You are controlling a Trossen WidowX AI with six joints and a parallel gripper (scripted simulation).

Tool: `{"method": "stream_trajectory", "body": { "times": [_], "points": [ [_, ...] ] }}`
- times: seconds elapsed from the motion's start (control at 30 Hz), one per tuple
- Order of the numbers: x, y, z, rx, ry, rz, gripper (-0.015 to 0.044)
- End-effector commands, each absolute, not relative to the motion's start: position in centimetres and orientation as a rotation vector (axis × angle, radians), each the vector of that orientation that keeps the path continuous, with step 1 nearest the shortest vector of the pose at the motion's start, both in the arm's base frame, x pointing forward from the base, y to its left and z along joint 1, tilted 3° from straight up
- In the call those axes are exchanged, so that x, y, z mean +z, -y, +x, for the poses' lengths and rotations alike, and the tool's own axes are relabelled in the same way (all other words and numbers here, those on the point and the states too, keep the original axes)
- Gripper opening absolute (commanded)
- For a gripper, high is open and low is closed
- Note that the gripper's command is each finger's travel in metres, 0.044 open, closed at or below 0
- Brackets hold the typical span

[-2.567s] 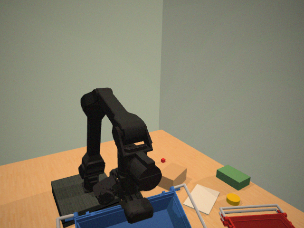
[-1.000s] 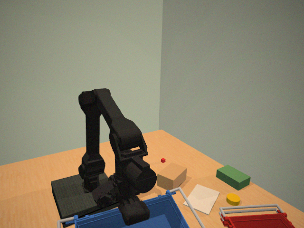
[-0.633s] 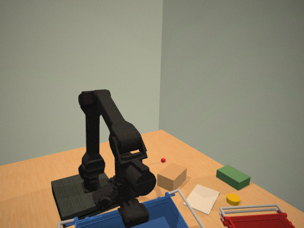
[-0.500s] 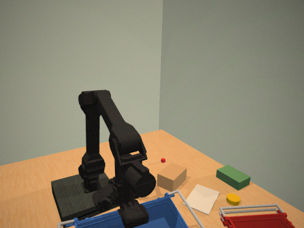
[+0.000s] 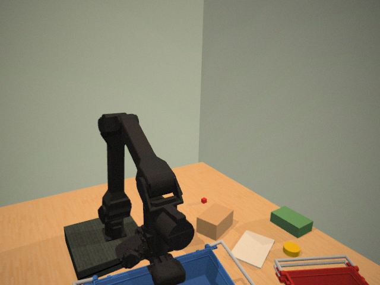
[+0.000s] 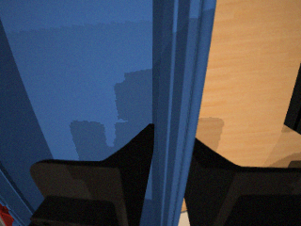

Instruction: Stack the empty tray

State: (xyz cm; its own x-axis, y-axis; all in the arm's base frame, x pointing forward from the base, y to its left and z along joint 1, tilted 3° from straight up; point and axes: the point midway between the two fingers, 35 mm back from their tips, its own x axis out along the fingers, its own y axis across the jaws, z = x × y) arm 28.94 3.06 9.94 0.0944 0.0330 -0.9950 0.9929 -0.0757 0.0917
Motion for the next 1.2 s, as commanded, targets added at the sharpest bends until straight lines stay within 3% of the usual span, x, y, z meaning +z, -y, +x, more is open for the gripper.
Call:
{"method": "stream_trajectory", "body": {
  "times": [0.0, 0.77, 1.17],
  "points": [
    [9.16, -3.11, 28.56, -1.188, -1.142, 1.328, 0.0],
    [8.76, -3.13, 28.52, -1.188, -1.142, 1.327, 0.0],
    [8.76, -3.13, 28.52, -1.188, -1.142, 1.327, 0.0176]
  ]
}}
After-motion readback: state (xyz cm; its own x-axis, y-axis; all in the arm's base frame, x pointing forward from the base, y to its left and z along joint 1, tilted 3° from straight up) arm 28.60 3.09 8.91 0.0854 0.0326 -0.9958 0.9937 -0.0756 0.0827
